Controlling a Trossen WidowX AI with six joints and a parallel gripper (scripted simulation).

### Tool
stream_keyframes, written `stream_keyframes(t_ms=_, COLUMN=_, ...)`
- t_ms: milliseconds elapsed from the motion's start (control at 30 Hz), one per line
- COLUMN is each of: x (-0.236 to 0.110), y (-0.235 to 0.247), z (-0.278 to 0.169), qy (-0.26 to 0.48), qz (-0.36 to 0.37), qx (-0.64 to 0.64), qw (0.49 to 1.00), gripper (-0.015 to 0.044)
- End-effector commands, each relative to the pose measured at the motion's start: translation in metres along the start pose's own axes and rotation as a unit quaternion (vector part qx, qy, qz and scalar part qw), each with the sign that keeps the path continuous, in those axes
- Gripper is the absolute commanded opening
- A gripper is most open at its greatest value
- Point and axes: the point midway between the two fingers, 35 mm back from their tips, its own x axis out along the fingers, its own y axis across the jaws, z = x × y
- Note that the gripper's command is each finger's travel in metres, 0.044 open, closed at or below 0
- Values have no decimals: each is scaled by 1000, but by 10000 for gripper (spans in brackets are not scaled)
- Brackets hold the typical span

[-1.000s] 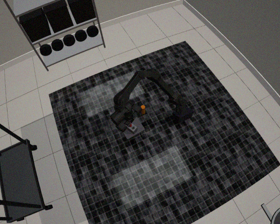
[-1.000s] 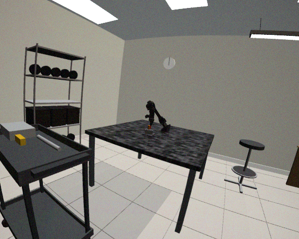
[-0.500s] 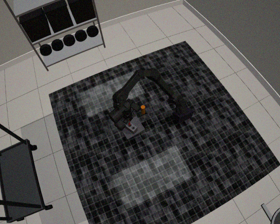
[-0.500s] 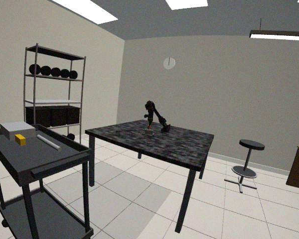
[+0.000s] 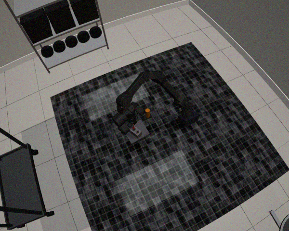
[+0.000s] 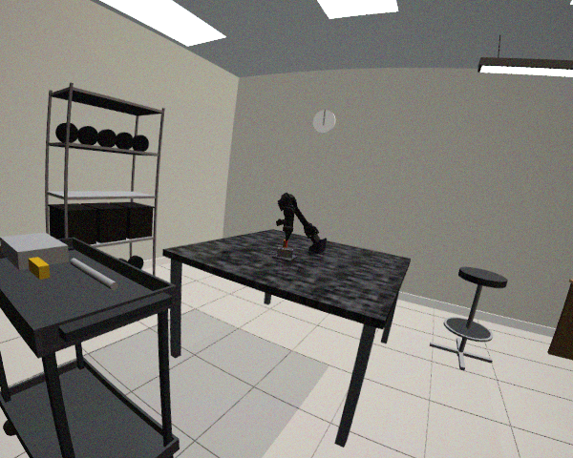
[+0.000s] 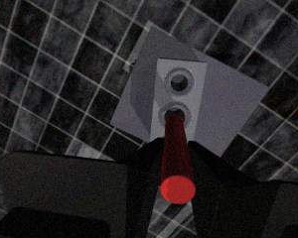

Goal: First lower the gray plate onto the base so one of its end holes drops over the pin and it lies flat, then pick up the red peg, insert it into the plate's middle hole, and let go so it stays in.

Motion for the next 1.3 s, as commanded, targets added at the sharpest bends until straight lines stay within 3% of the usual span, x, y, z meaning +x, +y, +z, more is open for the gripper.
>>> stream_keyframes(t_ms=0, x=1, y=0, z=0, qy=0, qz=0, qx=0, qw=1000, gripper=0)
stream_keyframes(t_ms=367, x=17, y=-2, z=0, qy=-2, qz=0, qx=-2, qw=1000, gripper=0)
stream_keyframes(t_ms=1267, x=17, y=-1, z=-1, qy=0, qz=-1, qx=0, qw=1000, gripper=0)
